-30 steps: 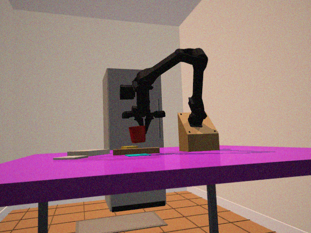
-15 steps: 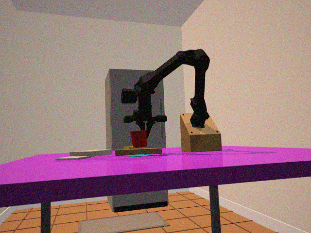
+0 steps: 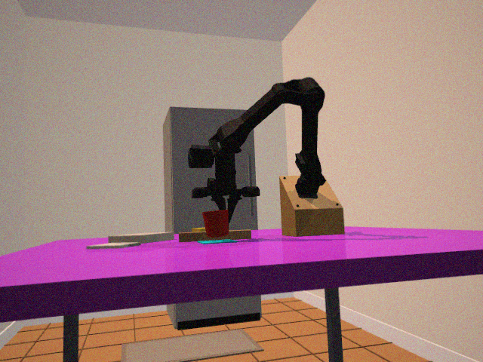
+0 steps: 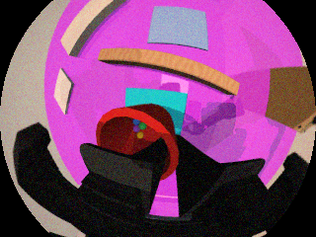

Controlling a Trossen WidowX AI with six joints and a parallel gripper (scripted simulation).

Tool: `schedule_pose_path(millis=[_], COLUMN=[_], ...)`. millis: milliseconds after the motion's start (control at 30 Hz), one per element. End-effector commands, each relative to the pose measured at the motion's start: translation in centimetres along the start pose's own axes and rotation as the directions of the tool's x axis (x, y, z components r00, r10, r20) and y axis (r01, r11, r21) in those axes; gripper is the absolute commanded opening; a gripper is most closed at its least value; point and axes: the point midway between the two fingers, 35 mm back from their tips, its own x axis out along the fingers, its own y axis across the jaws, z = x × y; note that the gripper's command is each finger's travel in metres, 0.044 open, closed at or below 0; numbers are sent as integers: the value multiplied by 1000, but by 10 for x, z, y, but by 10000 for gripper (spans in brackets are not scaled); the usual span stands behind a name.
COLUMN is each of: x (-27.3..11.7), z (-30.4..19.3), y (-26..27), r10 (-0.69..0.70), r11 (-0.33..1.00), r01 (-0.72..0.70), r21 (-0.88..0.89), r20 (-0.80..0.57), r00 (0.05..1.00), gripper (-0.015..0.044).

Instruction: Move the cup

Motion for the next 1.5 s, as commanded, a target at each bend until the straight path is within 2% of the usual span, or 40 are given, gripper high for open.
schedule_pose_path(millis=[0, 567, 733, 1467], x=[7, 8, 8, -13], z=[0, 0, 0, 1], y=[-2, -1, -1, 0], r10=[-3, -1, -1, -2], r11=[1000, 1000, 1000, 1000], r01=[3, 1, 1, 2], r21=[8, 0, 0, 3], r20=[-5, -1, -1, 0], r00=[1000, 1000, 1000, 1000], gripper=[0, 0, 128, 128])
